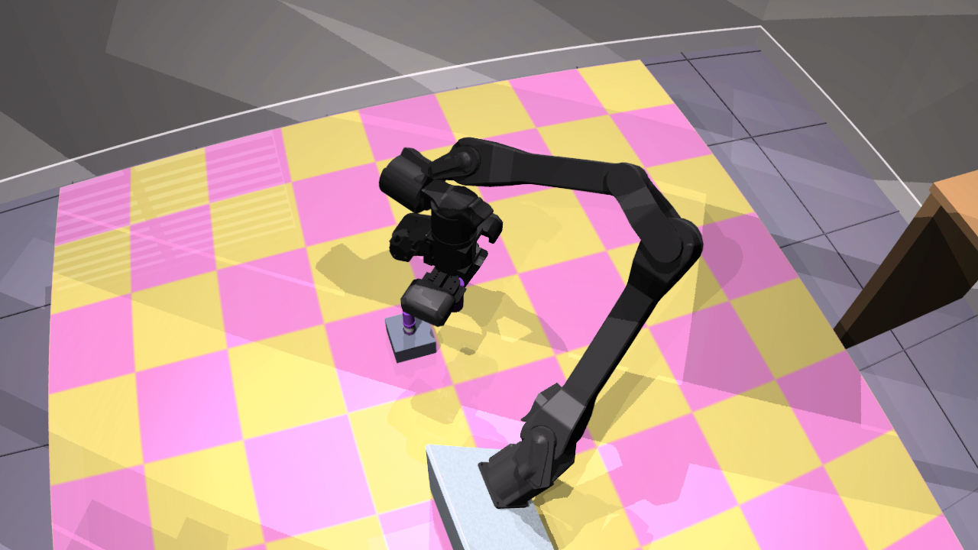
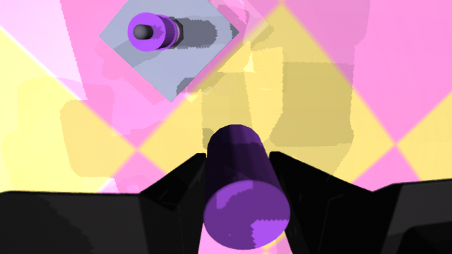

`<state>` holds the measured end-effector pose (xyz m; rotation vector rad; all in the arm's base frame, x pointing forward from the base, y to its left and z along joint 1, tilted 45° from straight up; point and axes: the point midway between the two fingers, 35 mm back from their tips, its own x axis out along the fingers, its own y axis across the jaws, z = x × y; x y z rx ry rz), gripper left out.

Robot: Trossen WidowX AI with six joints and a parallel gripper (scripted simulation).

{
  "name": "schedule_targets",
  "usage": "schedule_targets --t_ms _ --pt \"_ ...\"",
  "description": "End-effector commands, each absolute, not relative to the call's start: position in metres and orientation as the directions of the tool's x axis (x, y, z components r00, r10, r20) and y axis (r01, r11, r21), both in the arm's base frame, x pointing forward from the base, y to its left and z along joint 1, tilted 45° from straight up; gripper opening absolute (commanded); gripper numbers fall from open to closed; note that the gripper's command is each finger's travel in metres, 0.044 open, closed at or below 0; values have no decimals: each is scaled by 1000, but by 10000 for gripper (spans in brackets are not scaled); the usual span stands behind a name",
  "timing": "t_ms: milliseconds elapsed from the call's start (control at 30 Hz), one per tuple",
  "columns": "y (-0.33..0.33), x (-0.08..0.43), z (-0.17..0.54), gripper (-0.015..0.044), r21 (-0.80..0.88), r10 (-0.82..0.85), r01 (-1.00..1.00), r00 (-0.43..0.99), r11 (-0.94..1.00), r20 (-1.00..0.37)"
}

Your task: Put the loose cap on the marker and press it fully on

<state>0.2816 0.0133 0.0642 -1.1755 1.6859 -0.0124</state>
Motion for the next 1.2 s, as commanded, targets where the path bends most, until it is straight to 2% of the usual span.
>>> schedule_targets --t_ms 0,567,1167 --pt "29 286 60 0 -513 -689 -679 14 525 -725" --pt "81 295 40 0 -518 -695 -677 13 523 -719" --pt "70 296 28 0 -518 -695 -677 13 523 -719"
